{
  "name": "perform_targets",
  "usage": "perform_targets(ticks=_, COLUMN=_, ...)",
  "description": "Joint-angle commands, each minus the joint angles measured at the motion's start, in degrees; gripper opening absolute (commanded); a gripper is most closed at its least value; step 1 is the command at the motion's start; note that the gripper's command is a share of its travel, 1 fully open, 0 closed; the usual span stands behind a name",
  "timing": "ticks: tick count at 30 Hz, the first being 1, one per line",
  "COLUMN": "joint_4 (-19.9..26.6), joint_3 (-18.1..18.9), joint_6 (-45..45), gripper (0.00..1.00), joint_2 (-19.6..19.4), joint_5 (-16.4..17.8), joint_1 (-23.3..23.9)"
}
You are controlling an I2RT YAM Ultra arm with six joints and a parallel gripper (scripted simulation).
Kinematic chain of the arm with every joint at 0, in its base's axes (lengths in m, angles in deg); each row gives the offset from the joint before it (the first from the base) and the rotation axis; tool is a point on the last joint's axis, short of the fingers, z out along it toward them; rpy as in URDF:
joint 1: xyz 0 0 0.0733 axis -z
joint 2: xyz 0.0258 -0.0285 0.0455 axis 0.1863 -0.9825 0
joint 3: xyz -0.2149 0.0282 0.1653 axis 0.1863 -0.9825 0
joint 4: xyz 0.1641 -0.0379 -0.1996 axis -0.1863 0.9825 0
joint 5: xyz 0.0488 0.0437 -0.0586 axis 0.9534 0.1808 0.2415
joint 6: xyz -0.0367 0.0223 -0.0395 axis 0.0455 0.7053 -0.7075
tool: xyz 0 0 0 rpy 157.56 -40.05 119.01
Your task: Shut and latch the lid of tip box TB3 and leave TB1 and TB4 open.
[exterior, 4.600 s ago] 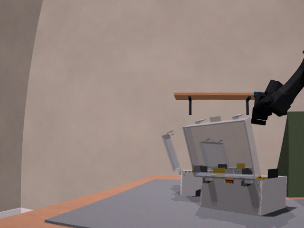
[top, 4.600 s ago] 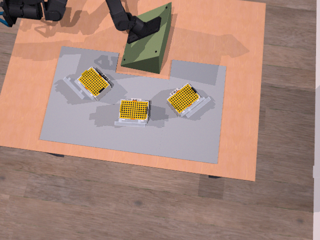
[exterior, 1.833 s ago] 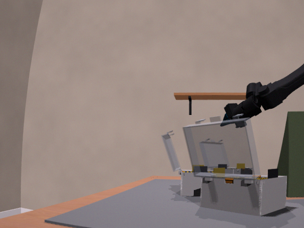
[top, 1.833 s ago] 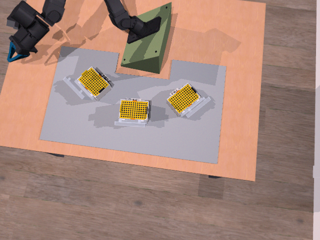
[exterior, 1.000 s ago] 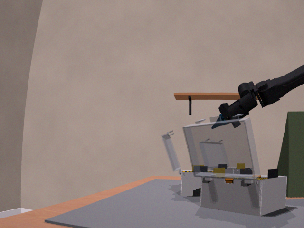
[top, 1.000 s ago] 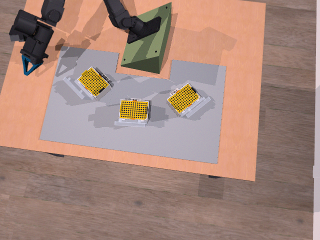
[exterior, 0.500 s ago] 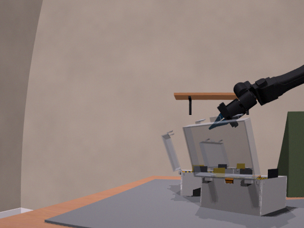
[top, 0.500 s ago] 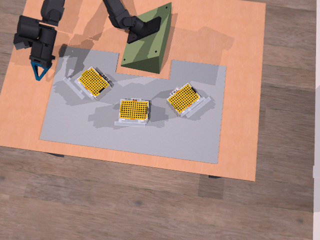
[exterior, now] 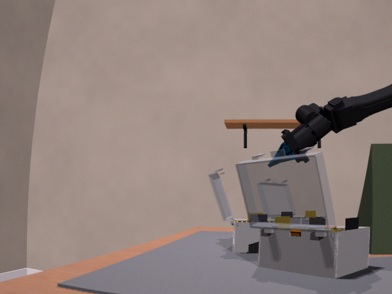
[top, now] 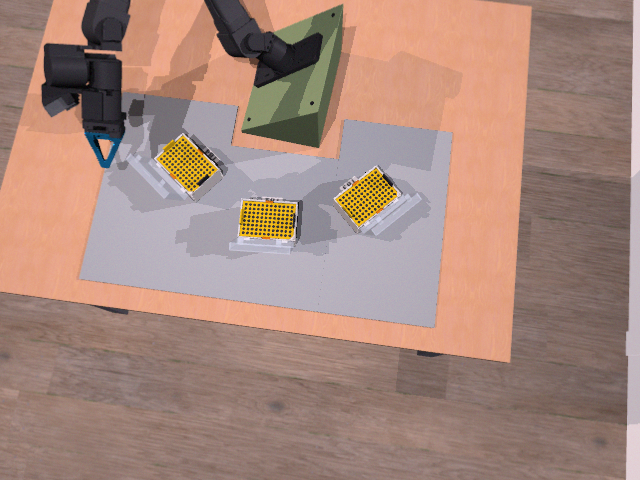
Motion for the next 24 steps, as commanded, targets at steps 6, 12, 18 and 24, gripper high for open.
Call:
perform_targets(ticks=6, joint_4=7.92, joint_3=0.67, joint_6=-4.05, gripper=0.0, joint_2=0.01, joint_5=1.32, joint_1=-3.01)
perform_targets(ticks=12, joint_4=12.79, joint_3=1.02, joint_6=-6.47, gripper=0.0, joint_2=-0.19, joint_5=2.06, joint_1=-4.96)
perform_targets(ticks=18, joint_4=16.13, joint_3=0.95, joint_6=-7.97, gripper=0.0, joint_2=-0.15, joint_5=2.35, joint_1=-6.65)
perform_targets(ticks=24, joint_4=21.02, joint_3=1.31, joint_6=-10.38, gripper=0.0, joint_2=-0.33, joint_5=3.13, joint_1=-8.59)
